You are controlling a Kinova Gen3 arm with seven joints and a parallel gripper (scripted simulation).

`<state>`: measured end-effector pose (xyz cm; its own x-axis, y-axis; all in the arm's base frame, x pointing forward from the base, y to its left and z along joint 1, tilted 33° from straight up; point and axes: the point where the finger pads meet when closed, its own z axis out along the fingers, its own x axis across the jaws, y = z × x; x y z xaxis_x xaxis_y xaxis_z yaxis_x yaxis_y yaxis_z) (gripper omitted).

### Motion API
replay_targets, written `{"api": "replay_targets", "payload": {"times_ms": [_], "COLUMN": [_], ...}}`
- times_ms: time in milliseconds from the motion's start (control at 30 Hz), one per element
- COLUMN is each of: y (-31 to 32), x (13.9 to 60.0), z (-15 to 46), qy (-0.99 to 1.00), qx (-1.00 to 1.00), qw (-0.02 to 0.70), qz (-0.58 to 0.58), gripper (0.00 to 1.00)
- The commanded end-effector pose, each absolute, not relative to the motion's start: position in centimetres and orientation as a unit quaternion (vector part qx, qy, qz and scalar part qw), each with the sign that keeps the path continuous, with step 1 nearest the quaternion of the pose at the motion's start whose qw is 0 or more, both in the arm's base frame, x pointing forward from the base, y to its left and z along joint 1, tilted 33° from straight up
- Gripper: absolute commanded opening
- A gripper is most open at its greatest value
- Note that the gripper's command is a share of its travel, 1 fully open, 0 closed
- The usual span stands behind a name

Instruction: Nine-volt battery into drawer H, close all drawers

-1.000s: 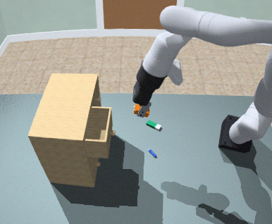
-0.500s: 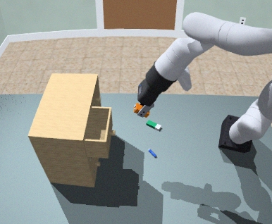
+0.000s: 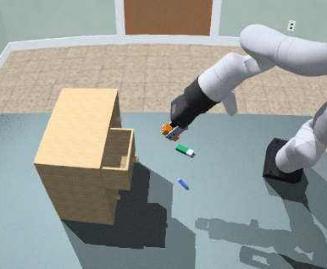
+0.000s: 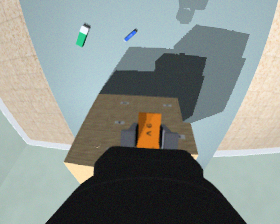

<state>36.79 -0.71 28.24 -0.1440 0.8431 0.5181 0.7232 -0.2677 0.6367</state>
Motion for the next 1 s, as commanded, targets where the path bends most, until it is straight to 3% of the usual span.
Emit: {"api": "replay_targets", "payload": {"times_ms": [0,967], "y": [-0.68,-0.64], "x": [36.46,36.33], "z": [28.10,28.03], "qy": [0.594,0.557], "qx": [0.653,0.646], "qw": [0.071,0.120], "qz": [0.465,0.508], "gripper": [0.51,0.51]}}
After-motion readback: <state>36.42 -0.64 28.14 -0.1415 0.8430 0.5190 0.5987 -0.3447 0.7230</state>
